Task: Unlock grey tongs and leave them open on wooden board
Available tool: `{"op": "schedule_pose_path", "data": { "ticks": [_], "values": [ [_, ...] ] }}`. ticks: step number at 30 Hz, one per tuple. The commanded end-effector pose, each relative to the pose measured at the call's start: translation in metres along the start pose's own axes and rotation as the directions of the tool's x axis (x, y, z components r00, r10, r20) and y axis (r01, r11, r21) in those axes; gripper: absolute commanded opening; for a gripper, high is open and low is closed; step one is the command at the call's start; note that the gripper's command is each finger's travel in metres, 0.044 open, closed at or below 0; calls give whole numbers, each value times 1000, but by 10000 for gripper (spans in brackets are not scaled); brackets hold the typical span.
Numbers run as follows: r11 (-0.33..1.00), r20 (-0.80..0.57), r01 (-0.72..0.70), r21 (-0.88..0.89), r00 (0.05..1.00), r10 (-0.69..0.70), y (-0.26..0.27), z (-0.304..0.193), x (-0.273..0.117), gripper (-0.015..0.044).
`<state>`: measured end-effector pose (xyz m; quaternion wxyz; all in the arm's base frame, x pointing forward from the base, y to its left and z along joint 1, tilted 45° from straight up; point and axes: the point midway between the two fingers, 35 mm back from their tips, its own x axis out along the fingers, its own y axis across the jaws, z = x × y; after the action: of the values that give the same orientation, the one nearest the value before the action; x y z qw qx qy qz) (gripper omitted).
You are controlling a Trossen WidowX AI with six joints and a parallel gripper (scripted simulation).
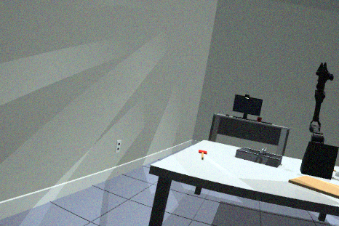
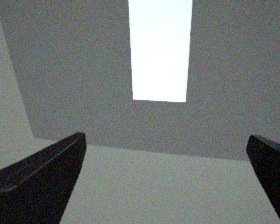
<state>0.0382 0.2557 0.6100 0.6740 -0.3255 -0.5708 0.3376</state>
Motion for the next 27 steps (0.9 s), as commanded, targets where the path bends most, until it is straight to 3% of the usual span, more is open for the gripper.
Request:
{"op": "schedule_pose_path", "data": {
  "ticks": [1, 9, 16, 21, 27],
  "values": [
    [994, -131, -107, -16, 986, 103, 39, -38, 12, 440],
    [953, -436, -303, -15, 860, 267, 107, -135, 10, 440],
    [915, -597, -401, 36, 726, 342, 142, -203, -10, 440],
    [872, -725, -479, 105, 563, 397, 171, -261, -42, 440],
    [797, -856, -560, 224, 279, 436, 202, -335, -104, 440]
  ]
}}
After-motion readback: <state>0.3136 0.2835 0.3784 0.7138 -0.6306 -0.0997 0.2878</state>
